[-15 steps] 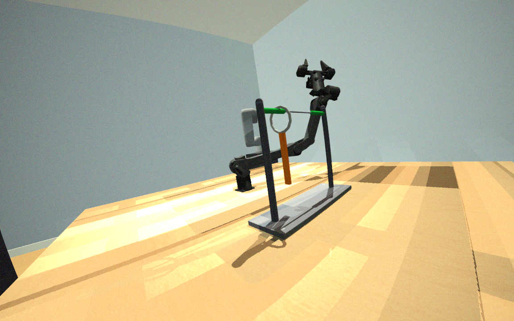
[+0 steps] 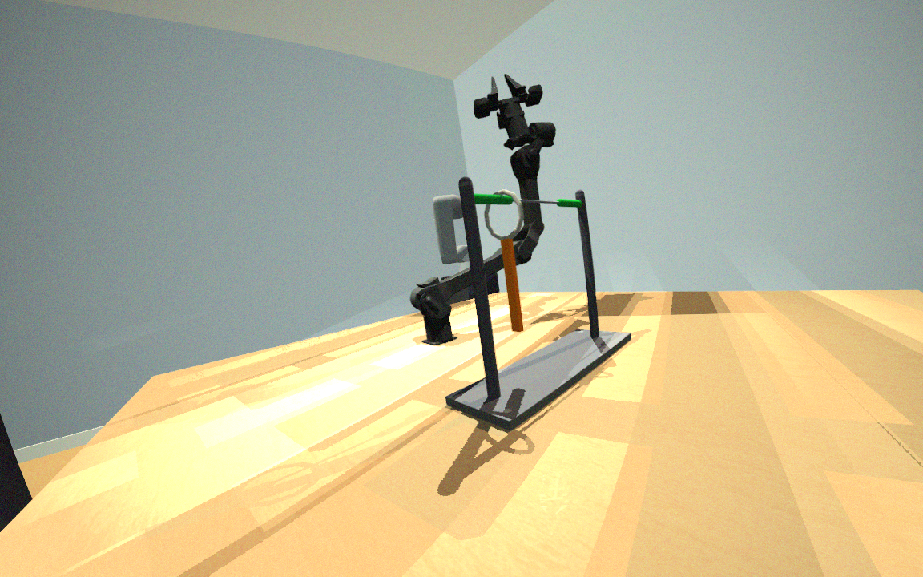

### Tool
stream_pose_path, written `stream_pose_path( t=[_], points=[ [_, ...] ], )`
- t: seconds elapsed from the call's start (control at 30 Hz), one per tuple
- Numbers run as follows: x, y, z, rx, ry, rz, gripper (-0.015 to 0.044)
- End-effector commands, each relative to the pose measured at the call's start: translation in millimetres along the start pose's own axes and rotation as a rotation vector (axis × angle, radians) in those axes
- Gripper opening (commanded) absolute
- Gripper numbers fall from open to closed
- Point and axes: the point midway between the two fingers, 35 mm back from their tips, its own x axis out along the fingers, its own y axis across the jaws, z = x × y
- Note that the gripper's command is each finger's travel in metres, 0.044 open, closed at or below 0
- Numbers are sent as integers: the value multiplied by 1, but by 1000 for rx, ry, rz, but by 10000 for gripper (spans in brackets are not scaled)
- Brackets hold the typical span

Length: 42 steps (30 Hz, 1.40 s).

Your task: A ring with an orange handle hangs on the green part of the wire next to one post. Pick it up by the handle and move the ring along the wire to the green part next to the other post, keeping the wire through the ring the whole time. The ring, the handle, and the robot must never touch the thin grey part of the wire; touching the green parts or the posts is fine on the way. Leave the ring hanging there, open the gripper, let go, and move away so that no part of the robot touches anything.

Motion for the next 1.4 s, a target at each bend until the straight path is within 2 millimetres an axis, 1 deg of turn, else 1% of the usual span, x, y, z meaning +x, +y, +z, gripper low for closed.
stream_pose_path(
  t=[0.0, 0.17, 0.27, 0.33, 0.47, 0.53, 0.63, 0.73, 0.83, 1.0, 1.1, 1.2, 1.37],
  points=[
    [22, -50, -22, -45, 93, -57, 160],
    [41, -123, -60, -95, 236, -128, 160],
    [44, -165, -86, -120, 326, -159, 160],
    [43, -194, -107, -139, 396, -176, 160],
    [33, -248, -151, -170, 539, -198, 160],
    [23, -273, -173, -181, 612, -203, 160],
    [4, -306, -207, -194, 723, -201, 160],
    [-21, -335, -241, -200, 833, -189, 160],
    [-52, -360, -273, -200, 943, -167, 160],
    [-112, -389, -322, -185, 1121, -110, 160],
    [-154, -399, -347, -168, 1224, -62, 160],
    [-200, -405, -368, -144, 1327, -3, 160],
    [-280, -402, -393, -85, 1483, 114, 160]
  ],
)
